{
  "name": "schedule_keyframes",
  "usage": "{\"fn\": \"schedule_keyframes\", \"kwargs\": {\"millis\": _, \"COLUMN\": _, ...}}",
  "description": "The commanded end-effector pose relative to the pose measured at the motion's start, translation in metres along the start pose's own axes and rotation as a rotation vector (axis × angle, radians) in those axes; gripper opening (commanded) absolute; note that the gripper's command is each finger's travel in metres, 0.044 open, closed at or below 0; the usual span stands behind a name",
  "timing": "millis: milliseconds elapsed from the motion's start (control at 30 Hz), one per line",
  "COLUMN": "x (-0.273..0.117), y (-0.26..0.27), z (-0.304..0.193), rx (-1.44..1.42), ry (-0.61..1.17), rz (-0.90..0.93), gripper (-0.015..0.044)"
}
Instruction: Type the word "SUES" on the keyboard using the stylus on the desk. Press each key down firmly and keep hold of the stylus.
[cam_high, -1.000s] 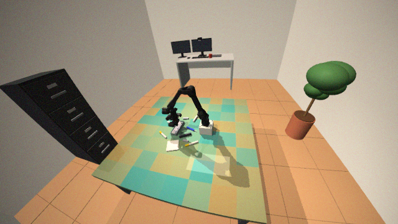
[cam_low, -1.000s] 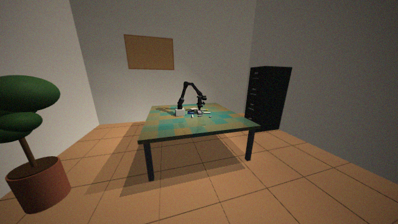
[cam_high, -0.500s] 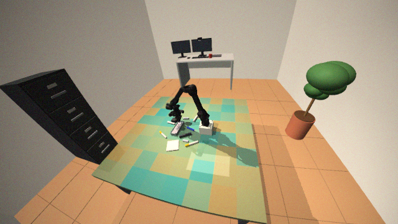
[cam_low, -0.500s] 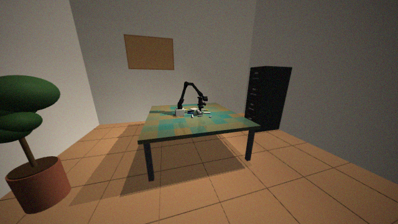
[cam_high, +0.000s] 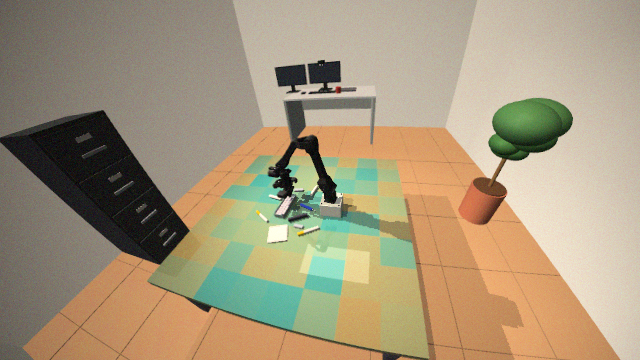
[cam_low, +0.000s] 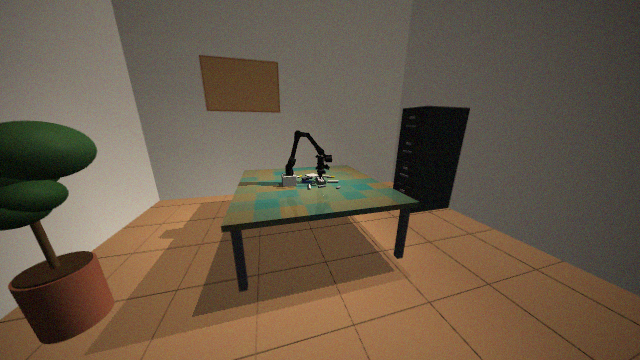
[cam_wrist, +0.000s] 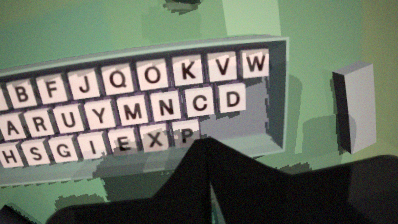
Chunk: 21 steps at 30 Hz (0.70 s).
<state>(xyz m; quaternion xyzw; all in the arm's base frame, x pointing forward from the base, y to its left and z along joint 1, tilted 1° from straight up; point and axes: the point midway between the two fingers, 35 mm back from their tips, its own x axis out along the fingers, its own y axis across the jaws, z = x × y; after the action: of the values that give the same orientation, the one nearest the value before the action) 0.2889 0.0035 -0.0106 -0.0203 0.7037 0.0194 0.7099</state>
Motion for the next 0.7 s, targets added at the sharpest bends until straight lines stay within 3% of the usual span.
{"fn": "schedule_keyframes", "kwargs": {"millis": 0, "x": -0.001, "y": 0.012, "z": -0.016, "rx": -0.001, "ry": -0.004, "rz": -0.001, "gripper": 0.0}}
{"fn": "schedule_keyframes", "kwargs": {"millis": 367, "x": -0.001, "y": 0.014, "z": -0.016, "rx": -0.003, "ry": -0.005, "rz": 0.0, "gripper": 0.0}}
{"fn": "schedule_keyframes", "kwargs": {"millis": 667, "x": -0.001, "y": 0.089, "z": -0.016, "rx": -0.001, "ry": -0.004, "rz": 0.007, "gripper": 0.0}}
